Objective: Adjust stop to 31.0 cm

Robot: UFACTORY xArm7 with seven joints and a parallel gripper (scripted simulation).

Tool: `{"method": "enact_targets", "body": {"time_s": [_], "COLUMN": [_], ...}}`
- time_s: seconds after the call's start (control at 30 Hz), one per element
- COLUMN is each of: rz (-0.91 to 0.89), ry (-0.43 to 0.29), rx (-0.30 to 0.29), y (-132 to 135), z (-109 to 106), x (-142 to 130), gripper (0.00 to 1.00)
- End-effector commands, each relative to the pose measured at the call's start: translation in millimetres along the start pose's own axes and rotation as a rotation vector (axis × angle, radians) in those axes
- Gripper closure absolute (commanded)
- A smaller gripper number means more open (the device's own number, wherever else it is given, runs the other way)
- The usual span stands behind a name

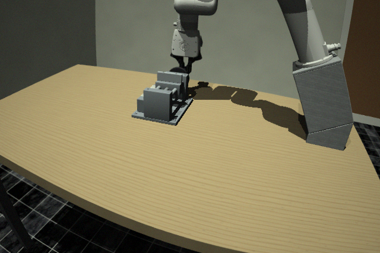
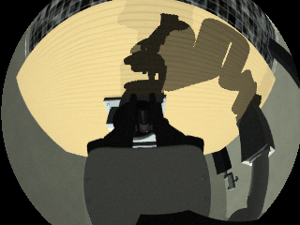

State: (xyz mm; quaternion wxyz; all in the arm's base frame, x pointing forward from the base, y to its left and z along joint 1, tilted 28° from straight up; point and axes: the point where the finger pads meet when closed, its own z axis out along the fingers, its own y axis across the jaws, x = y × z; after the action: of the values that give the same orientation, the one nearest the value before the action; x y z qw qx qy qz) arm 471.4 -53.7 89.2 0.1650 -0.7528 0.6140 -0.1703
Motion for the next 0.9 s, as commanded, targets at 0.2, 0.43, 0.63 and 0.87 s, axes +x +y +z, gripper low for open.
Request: {"method": "enact_targets", "body": {"time_s": [0.2, 0.43, 0.63, 0.87], "rz": [0.001, 0.001, 0.001, 0.001], "ry": [0.001, 0.001, 0.001, 0.001], "rx": [0.002, 0.002, 0.002, 0.002], "y": [0.0, 1.0, 2.3, 3.7], "z": [-0.1, 0.6, 1.4, 2.3], "x": [0.5, 0.5, 0.5, 0.5], "gripper": [0.94, 0.94, 0.94, 0.94]}}
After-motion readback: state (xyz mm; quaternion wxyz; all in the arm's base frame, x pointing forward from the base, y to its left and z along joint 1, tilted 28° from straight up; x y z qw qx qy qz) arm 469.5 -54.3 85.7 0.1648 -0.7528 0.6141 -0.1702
